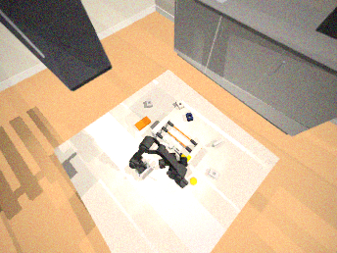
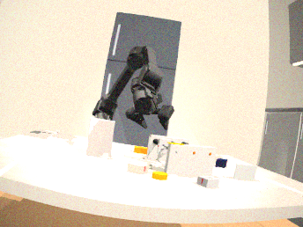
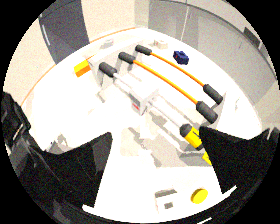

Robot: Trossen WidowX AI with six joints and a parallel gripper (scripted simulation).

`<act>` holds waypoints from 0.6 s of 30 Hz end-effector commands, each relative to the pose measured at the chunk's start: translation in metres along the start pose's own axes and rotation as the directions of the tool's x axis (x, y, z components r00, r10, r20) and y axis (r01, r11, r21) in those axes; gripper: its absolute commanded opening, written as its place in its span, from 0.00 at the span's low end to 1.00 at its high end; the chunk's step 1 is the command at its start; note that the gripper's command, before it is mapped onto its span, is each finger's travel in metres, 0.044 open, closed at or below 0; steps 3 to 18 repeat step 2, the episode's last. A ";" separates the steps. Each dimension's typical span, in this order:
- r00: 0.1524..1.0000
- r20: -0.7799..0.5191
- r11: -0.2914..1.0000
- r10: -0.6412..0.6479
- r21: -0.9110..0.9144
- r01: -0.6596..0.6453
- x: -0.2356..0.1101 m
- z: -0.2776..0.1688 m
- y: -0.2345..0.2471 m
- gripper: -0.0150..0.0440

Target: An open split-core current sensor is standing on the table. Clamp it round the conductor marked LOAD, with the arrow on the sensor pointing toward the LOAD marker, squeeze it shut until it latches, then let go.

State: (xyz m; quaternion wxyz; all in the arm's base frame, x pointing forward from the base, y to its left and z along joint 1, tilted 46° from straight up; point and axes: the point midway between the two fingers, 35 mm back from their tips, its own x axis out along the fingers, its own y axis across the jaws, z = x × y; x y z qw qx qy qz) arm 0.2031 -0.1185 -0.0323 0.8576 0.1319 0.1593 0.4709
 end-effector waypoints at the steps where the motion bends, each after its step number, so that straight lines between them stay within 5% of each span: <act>1: 0.979 -0.178 0.983 0.096 -0.138 -0.122 0.014 0.022 -0.001 1.00; 2: 0.999 -0.039 0.999 0.027 -0.028 -0.028 0.003 0.003 0.000 1.00; 18: 0.999 -0.039 0.999 0.027 -0.028 -0.028 0.003 0.003 0.000 1.00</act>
